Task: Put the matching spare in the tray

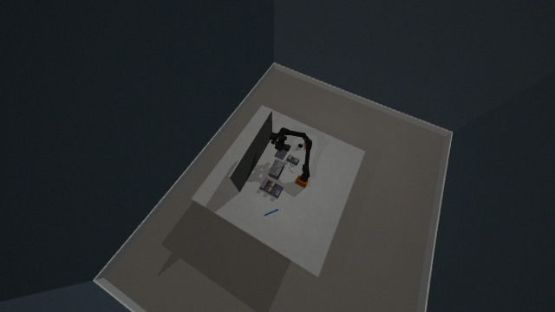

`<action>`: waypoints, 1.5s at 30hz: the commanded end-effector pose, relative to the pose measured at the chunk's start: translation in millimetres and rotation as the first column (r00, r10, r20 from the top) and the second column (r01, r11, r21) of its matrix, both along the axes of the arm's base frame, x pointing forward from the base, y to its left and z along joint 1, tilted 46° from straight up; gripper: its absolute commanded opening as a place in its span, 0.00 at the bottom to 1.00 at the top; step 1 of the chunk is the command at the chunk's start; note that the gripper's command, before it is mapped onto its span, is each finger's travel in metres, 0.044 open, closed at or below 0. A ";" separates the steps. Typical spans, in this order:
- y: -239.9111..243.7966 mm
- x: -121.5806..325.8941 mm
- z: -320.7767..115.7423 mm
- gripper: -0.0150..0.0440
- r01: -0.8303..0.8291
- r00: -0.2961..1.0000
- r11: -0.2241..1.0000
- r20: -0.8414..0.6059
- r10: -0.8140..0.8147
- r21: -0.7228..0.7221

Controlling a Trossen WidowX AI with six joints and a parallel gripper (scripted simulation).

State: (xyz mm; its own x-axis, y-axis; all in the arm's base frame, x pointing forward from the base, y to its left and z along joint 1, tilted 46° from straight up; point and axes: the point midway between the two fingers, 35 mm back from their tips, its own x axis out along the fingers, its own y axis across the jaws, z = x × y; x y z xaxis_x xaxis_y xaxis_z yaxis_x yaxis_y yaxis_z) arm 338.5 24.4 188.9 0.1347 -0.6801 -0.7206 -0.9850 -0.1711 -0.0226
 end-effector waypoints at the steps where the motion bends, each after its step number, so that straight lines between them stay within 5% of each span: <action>1: -19.6 0.5 19.2 0.25 -0.010 1.000 1.000 -0.003 0.010 -0.029; 45: -38.8 10.0 -2.5 0.25 -0.010 1.000 1.000 -0.003 0.010 -0.023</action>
